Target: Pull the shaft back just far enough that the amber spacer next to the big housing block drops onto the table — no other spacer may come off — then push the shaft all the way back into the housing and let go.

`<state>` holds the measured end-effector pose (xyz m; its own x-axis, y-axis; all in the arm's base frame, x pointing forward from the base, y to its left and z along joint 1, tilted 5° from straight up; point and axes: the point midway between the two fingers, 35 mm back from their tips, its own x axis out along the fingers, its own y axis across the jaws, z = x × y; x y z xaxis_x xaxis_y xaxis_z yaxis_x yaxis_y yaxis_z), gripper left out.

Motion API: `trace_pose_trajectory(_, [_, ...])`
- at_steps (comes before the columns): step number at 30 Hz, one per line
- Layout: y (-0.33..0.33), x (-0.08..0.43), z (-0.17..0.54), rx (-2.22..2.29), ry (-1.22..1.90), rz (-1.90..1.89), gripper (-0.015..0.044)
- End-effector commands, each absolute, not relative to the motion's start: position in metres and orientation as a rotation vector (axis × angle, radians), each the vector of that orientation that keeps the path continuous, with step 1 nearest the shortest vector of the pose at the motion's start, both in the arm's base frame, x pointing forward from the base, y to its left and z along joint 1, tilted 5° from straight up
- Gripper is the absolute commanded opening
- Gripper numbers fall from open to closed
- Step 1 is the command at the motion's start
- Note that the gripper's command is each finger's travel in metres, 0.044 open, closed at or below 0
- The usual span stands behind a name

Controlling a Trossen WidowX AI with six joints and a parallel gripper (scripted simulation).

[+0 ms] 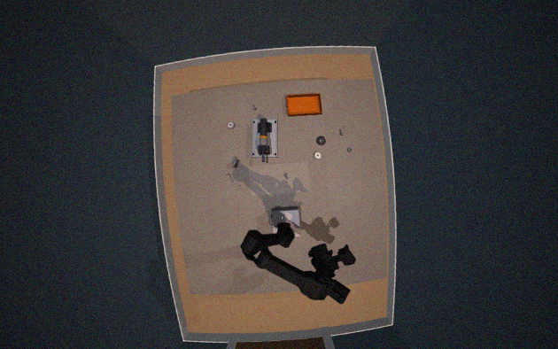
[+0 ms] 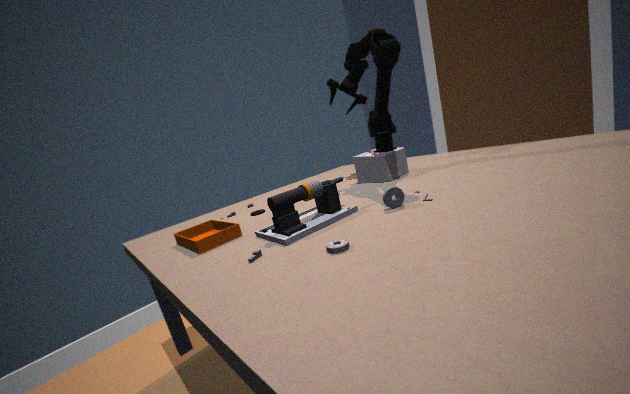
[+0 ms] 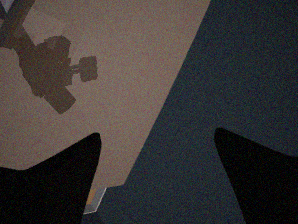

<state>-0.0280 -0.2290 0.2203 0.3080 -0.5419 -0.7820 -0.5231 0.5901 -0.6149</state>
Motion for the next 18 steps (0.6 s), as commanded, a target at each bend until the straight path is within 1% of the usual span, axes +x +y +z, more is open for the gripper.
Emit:
trace_pose_trajectory(1, [-0.23,-0.027,0.22,-1.024,1.323,-0.008,0.0426])
trace_pose_trajectory(2, [-0.232,-0.023,0.219,-1.037,1.313,0.015,0.044])
trace_pose_trajectory(10, [-0.258,0.054,0.206,-1.236,1.157,0.382,0.044])
trace_pose_trajectory(18, [-0.247,0.146,0.187,-1.439,0.986,0.749,0.044])
